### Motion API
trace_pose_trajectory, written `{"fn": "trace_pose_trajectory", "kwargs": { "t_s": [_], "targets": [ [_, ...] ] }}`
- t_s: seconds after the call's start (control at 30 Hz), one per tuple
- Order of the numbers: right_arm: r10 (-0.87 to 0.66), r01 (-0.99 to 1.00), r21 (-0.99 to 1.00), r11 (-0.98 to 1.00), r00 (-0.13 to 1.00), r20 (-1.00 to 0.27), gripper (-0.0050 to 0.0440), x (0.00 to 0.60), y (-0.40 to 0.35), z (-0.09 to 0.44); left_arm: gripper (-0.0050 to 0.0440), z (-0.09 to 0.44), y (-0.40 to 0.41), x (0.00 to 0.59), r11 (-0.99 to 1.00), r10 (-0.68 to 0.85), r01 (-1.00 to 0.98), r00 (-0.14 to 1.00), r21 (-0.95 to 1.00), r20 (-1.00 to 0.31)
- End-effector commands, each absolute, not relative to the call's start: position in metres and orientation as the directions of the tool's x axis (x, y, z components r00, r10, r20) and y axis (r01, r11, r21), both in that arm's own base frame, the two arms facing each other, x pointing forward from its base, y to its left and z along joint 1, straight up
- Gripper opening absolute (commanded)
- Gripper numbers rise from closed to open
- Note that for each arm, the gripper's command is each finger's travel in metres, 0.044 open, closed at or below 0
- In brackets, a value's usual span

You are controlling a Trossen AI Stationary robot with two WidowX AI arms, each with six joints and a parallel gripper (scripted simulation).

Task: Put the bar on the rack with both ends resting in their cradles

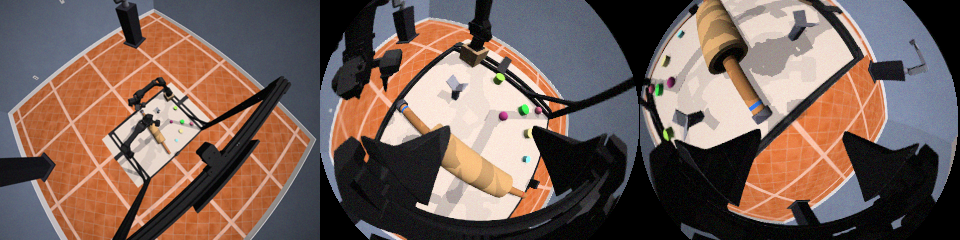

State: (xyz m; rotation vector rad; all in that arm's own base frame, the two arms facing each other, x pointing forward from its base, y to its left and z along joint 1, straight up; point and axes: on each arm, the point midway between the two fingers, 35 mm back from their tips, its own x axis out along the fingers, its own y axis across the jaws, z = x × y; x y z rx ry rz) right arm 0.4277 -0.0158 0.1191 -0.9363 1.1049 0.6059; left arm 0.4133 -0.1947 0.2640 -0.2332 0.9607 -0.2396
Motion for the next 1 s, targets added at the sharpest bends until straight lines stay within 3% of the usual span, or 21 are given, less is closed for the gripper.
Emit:
{"fn": "trace_pose_trajectory", "kwargs": {
  "t_s": [0.0, 0.4, 0.97],
  "targets": [
    [-0.036, -0.834, -0.312, 0.456, 0.333, -0.942, 0.0440, 0.429, -0.009, 0.115, 0.0440, 0.259, -0.212, 0.407, 0.941, -0.309, 0.048, 0.518, -0.334, -0.797],
    [-0.025, -0.928, -0.234, 0.289, 0.237, -0.971, 0.0440, 0.422, 0.022, 0.102, 0.0440, 0.227, -0.283, 0.359, 0.906, -0.308, -0.179, 0.340, -0.383, -0.888],
    [-0.027, -0.984, -0.139, 0.113, 0.136, -0.990, 0.0440, 0.412, 0.051, 0.090, 0.0440, 0.195, -0.343, 0.293, 0.859, -0.239, -0.422, 0.170, -0.290, -0.956]
  ]
}}
